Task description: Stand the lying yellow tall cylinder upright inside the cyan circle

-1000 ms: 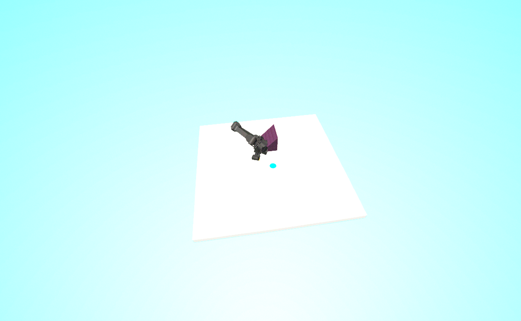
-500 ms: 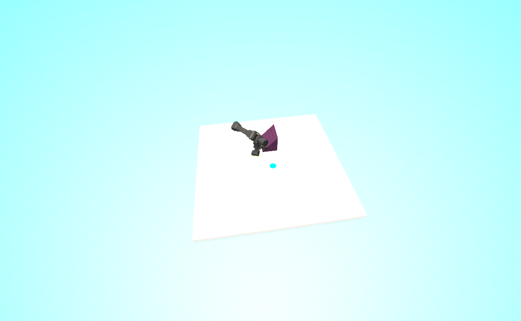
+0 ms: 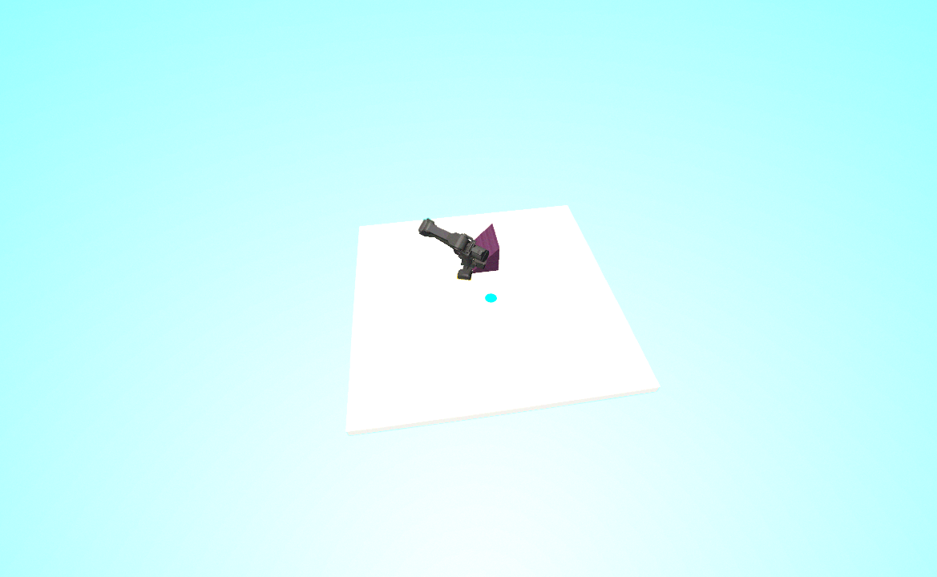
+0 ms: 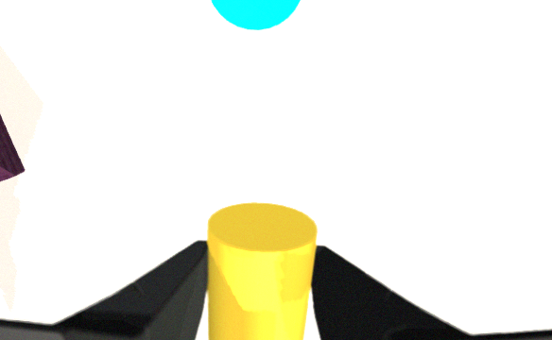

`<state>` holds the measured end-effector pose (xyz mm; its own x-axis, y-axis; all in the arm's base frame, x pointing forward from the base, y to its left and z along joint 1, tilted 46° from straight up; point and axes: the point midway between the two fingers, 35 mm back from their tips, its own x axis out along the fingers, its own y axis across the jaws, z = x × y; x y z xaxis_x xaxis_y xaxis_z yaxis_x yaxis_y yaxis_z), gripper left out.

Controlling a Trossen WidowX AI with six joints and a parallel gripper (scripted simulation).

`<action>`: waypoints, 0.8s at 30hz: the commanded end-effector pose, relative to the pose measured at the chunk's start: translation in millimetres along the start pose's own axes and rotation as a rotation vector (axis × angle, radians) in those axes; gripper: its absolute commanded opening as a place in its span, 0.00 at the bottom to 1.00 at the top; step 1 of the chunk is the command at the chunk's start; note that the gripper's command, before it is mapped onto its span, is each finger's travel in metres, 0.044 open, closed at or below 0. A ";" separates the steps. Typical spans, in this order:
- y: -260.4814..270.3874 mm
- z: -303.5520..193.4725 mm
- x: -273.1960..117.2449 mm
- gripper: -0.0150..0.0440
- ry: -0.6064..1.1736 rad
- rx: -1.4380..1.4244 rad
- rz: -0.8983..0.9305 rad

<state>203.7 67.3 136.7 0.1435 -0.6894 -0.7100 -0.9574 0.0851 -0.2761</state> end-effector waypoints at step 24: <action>-0.5 87.3 -10.3 0.43 0.012 0.033 0.022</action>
<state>223.1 127.6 96.3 0.1249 -0.6941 -0.7089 -0.9520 0.1175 -0.2827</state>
